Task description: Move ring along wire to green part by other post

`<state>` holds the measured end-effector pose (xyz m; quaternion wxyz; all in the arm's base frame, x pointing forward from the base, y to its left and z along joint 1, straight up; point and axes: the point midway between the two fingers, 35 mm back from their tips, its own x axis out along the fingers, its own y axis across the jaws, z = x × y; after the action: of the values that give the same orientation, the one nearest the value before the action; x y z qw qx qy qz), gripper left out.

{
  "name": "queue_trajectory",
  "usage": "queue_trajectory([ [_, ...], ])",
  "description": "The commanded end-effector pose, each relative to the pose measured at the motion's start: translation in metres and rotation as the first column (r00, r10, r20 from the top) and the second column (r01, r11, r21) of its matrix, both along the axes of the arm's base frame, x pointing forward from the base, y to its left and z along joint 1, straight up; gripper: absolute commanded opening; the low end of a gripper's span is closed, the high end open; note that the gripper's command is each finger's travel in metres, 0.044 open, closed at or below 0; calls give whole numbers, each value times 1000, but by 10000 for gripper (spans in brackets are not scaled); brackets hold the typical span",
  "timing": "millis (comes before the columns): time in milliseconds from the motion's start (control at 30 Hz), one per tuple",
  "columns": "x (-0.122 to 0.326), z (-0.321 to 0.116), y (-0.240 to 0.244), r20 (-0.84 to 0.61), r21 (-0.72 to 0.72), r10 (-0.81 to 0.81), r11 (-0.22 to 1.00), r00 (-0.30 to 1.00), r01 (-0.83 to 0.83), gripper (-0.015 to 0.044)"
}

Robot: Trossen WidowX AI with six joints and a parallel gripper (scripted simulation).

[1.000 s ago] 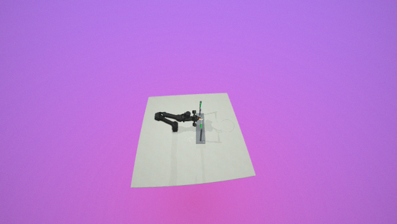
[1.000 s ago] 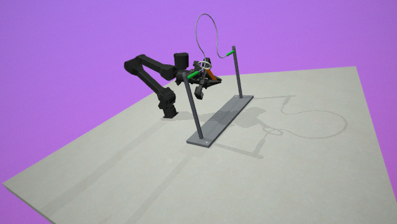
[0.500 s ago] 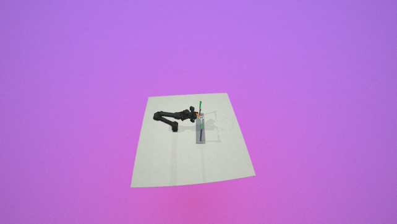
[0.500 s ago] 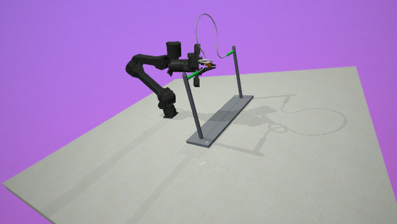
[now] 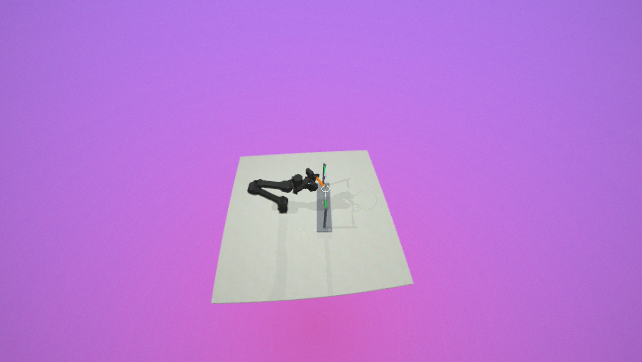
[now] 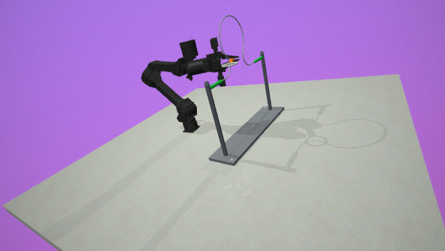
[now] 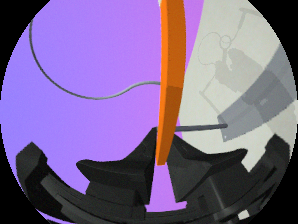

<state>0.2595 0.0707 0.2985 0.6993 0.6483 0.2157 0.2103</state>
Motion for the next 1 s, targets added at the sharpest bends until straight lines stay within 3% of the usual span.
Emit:
queue_trajectory([
  [0, -1, 12, 1, 5, 80, 8, 997, 1000, -8, -150],
  [500, -3, 61, -9, 22, 392, 12, 920, 1000, -19, -150],
  [967, 6, 92, -20, -19, 527, -57, 848, 998, 58, -150],
])
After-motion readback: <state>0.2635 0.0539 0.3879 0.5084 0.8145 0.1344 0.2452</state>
